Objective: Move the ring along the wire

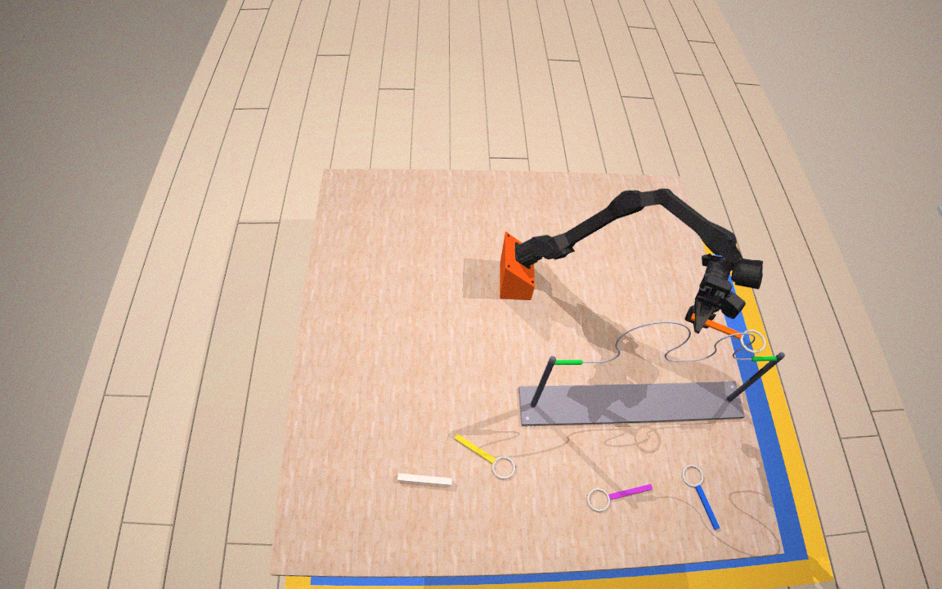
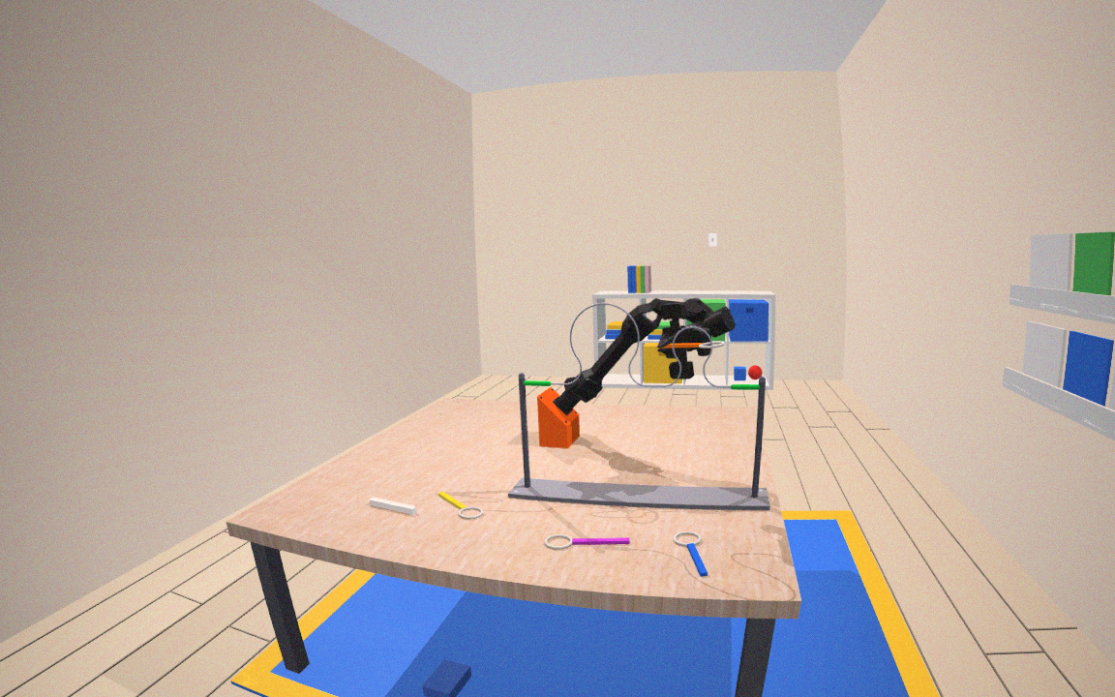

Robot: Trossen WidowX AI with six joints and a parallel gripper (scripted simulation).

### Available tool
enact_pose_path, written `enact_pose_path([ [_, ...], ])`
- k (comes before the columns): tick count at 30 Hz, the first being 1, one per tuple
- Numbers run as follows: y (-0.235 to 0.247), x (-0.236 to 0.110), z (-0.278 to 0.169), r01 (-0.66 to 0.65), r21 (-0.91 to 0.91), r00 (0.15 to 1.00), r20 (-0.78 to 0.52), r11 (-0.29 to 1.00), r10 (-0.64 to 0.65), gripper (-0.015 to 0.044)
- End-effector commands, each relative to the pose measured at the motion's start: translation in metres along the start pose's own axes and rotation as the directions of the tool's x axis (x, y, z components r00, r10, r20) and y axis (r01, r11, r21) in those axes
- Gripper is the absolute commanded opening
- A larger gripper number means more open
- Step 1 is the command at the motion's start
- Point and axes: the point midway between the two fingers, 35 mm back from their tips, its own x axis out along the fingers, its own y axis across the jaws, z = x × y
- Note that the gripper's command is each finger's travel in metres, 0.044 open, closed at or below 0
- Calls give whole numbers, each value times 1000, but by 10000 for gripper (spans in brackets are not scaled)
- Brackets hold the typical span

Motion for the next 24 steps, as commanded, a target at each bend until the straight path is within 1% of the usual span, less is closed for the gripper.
enact_pose_path([
  [1, 6, 0, 0, -49, 86, 999, 3, 995, 49, -150],
  [12, 21, -1, 3, -172, 292, 985, 31, 941, 171, -150],
  [24, 36, -5, 10, -297, 496, 952, 92, 816, 290, -150],
])
